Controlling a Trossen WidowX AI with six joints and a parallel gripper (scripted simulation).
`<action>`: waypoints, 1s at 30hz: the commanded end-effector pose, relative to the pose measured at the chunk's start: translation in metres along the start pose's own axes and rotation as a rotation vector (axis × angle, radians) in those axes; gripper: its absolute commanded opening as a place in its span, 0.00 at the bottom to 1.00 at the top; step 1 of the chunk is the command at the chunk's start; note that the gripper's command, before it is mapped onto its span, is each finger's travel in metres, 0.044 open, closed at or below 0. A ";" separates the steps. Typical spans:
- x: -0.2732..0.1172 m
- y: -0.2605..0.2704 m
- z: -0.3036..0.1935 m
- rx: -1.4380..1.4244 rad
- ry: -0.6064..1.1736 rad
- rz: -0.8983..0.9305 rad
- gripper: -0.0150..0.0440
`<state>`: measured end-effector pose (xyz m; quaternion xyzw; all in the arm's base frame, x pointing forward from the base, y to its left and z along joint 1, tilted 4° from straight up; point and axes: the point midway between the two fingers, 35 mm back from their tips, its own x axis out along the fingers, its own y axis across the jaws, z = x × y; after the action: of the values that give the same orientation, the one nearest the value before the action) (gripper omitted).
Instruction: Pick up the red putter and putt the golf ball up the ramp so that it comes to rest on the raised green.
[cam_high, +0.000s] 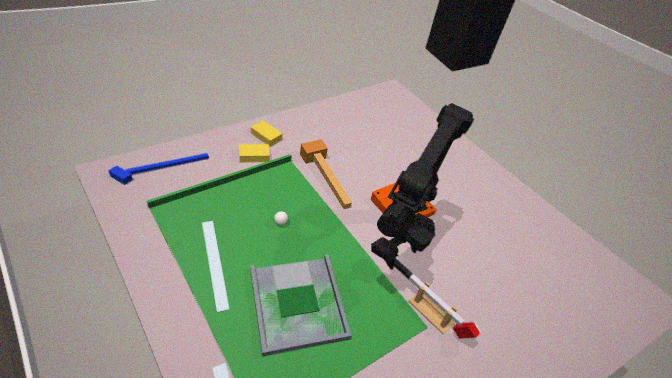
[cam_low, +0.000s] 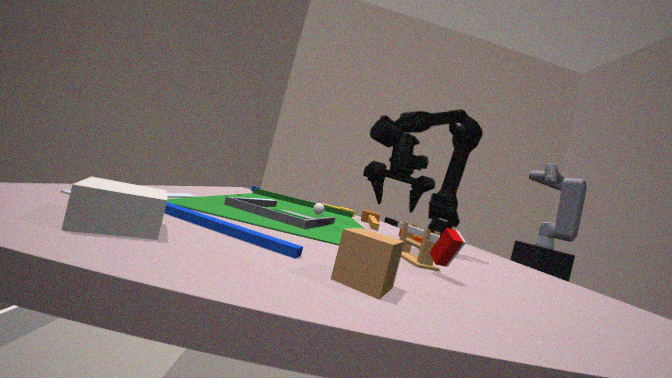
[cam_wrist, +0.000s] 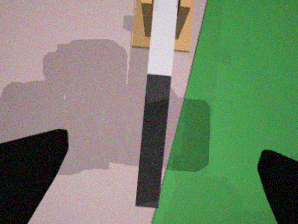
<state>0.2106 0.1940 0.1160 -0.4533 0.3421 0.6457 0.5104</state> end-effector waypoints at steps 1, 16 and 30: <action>0.001 0.005 -0.003 -0.005 0.017 0.012 1.00; 0.044 0.005 -0.016 -0.005 0.017 0.013 1.00; 0.059 0.005 -0.021 -0.005 0.017 0.013 1.00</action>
<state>0.2073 0.1955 0.0598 -0.4587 0.3422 0.6474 0.5033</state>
